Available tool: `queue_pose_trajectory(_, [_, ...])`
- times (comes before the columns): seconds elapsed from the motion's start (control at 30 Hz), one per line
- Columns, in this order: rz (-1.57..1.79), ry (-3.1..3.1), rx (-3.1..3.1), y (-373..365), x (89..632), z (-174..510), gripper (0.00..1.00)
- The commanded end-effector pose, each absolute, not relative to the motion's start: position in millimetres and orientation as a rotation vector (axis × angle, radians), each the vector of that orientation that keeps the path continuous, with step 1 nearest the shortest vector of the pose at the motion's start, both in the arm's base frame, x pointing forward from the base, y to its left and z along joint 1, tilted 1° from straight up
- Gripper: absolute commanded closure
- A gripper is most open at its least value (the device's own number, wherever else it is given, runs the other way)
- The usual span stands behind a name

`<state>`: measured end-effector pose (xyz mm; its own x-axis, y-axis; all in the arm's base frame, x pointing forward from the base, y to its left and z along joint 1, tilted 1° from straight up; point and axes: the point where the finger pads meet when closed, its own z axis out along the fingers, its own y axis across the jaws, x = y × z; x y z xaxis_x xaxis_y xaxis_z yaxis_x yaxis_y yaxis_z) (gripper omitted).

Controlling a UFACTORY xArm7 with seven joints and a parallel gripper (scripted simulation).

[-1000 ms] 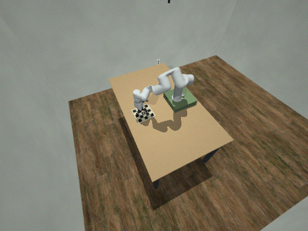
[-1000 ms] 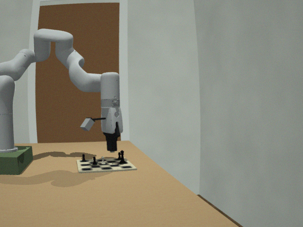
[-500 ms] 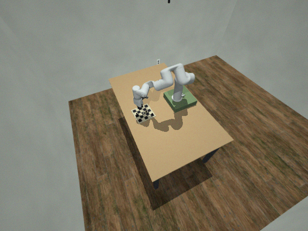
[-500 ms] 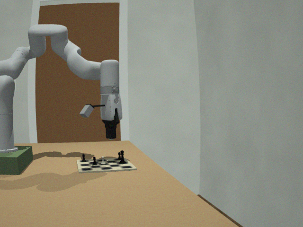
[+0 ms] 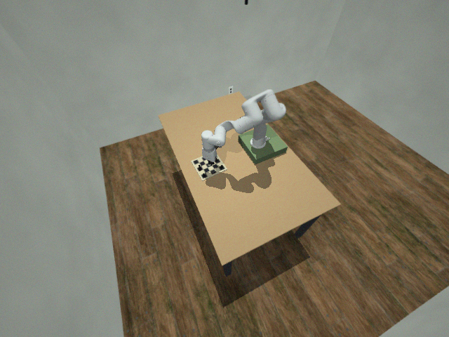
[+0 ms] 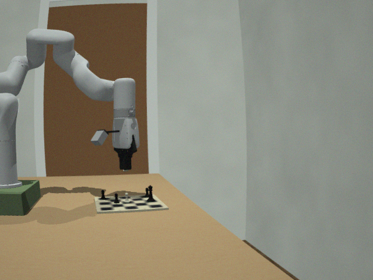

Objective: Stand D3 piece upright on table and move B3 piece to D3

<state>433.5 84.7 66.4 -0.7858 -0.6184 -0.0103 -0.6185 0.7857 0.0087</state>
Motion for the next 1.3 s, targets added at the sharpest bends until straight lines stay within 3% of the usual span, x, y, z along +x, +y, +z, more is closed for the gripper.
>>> queue_pose_trajectory(0.0, [0.007, 2.883, -1.192, 128.3, 400.6, 68.4, 1.00])
queue_pose_trajectory(0.73, [0.009, 2.847, -1.283, 146.8, 381.5, 62.6, 1.00])
queue_pose_trajectory(1.27, [0.009, 2.847, -1.283, 147.5, 382.1, 11.7, 1.00])
